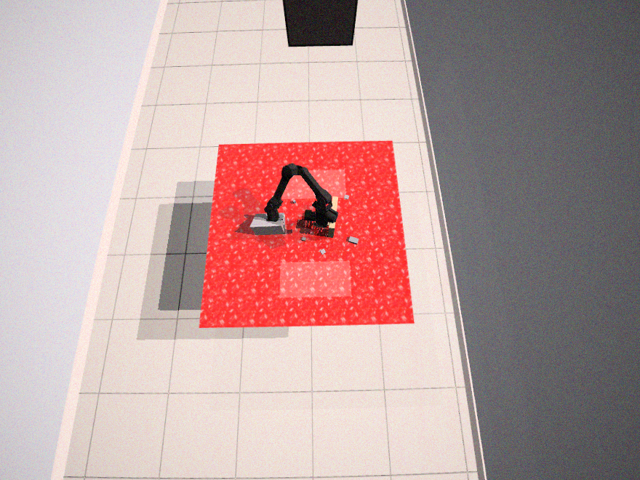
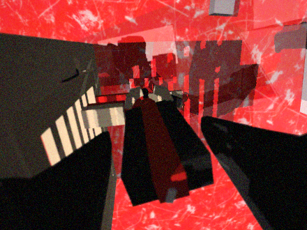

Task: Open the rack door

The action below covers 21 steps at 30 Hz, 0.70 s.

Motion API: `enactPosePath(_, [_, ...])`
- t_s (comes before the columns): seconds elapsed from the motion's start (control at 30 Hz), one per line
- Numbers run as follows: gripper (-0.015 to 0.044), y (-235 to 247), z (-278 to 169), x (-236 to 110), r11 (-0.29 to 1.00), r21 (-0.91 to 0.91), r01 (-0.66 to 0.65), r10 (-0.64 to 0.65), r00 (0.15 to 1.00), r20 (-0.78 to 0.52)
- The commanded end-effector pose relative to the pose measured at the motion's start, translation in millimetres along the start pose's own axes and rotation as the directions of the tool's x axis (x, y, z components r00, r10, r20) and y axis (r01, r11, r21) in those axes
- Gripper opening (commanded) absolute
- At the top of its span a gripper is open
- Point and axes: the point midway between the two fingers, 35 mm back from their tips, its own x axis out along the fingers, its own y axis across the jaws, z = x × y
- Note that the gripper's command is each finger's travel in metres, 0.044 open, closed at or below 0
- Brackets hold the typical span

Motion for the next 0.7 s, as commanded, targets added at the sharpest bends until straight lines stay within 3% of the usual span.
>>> enactPosePath(0.0, [0.0294, 0.6, -2.1, 1.7, 0.975, -0.222, 0.002, -0.003, 1.0, -0.004])
enactPosePath(0.3, [0.0294, 0.6, -2.1, 1.7, 0.784, -0.621, 0.0, -0.003, 1.0, -0.004])
enactPosePath(0.67, [0.0294, 0.6, -2.1, 1.7, 0.349, -0.937, -0.003, -0.003, 1.0, -0.004])
